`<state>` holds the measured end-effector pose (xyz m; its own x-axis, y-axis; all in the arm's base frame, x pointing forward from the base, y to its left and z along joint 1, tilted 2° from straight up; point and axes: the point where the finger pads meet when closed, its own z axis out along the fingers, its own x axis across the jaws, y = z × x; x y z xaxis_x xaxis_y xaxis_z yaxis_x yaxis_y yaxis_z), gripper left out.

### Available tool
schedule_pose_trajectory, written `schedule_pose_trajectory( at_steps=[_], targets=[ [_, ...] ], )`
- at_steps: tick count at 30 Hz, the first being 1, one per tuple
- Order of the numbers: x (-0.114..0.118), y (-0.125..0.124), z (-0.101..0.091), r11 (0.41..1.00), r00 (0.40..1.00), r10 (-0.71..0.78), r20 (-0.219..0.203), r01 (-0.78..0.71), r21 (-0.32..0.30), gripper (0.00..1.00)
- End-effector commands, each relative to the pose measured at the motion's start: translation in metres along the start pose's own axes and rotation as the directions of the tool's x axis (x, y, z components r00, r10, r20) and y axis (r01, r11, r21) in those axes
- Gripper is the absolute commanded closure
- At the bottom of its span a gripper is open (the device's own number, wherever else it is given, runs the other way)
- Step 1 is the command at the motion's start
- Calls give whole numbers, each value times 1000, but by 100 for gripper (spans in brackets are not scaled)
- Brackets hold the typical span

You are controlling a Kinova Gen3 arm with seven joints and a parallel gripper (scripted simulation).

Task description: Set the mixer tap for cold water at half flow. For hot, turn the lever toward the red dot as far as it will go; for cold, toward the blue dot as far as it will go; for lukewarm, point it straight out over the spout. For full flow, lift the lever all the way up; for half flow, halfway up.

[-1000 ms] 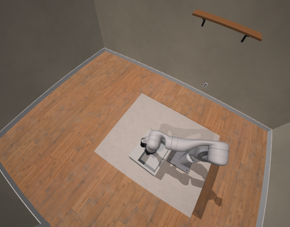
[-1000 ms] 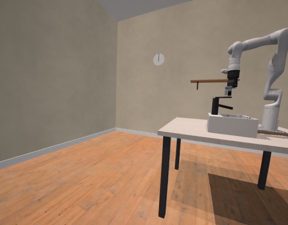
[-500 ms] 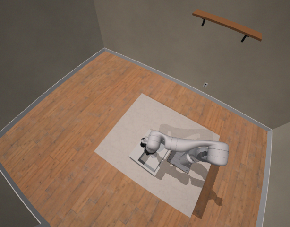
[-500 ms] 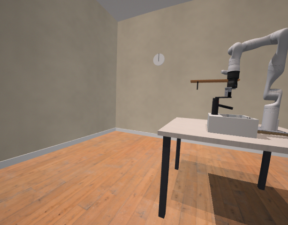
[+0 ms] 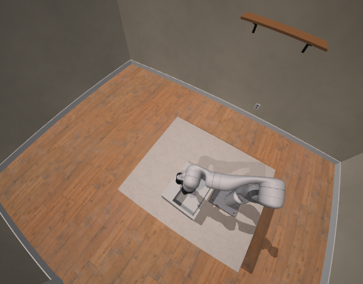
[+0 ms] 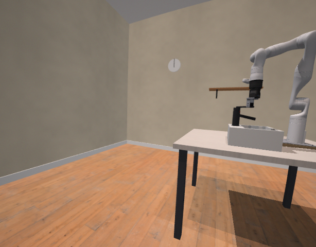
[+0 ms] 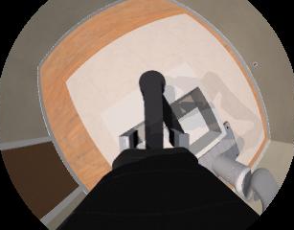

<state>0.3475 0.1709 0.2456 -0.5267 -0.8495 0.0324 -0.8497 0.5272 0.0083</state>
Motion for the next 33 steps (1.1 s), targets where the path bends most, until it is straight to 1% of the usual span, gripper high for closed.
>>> schedule_pose_trajectory(
  at_steps=[1, 16, 33],
  targets=[
    [1, 0, 3, 1000, 1000, 2, -2, -2, 0, 0],
    [1, 0, 11, 1000, 1000, 2, -2, -2, 0, 0],
    [1, 0, 12, 1000, 1000, 2, -2, -2, 0, 0]
  ],
)
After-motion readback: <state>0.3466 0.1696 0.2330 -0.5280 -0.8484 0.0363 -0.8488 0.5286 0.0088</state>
